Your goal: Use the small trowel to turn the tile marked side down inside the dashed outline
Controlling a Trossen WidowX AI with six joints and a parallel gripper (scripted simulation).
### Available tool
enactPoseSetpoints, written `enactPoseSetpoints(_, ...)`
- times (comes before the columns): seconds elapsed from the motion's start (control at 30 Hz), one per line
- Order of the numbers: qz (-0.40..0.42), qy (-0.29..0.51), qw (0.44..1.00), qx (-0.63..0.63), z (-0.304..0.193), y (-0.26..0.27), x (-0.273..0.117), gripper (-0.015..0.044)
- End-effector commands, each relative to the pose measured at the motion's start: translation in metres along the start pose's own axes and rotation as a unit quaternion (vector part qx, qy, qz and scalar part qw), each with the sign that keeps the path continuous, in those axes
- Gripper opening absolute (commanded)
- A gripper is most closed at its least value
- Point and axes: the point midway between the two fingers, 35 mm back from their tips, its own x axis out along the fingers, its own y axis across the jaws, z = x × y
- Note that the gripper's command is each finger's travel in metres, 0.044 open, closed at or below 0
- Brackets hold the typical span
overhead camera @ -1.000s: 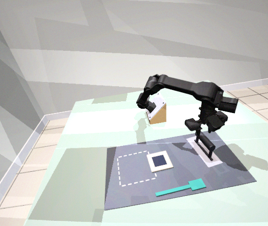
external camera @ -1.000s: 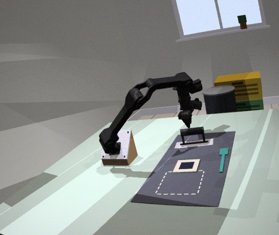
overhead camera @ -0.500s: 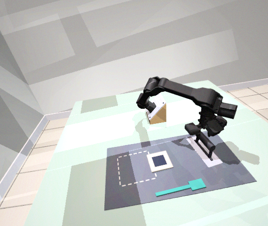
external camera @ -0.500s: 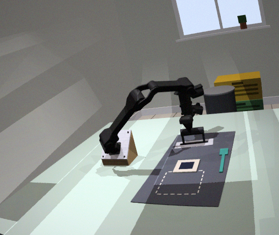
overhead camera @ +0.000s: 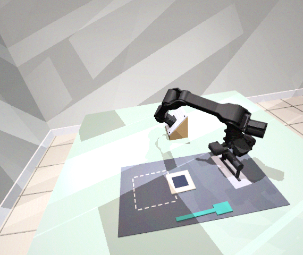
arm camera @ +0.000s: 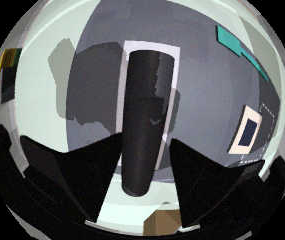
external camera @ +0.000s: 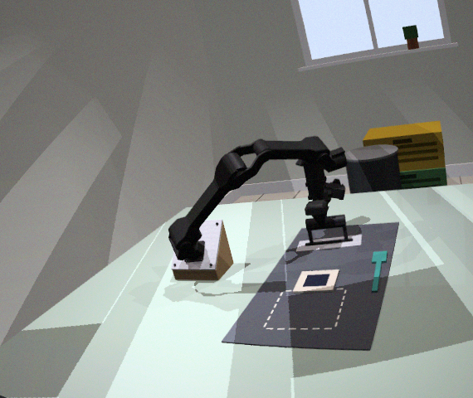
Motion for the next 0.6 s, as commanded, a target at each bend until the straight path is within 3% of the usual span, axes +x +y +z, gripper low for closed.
enactPoseSetpoints(0.0,-0.003,0.0,1.0,-0.002,-0.0002,-0.0008,0.0014,0.0178)
enactPoseSetpoints(0.23,-0.003,0.0,1.0,-0.002,-0.0002,-0.0008,0.0014,0.0131)
enactPoseSetpoints(0.57,-0.003,0.0,1.0,-0.002,-0.0002,-0.0008,0.0014,0.013)
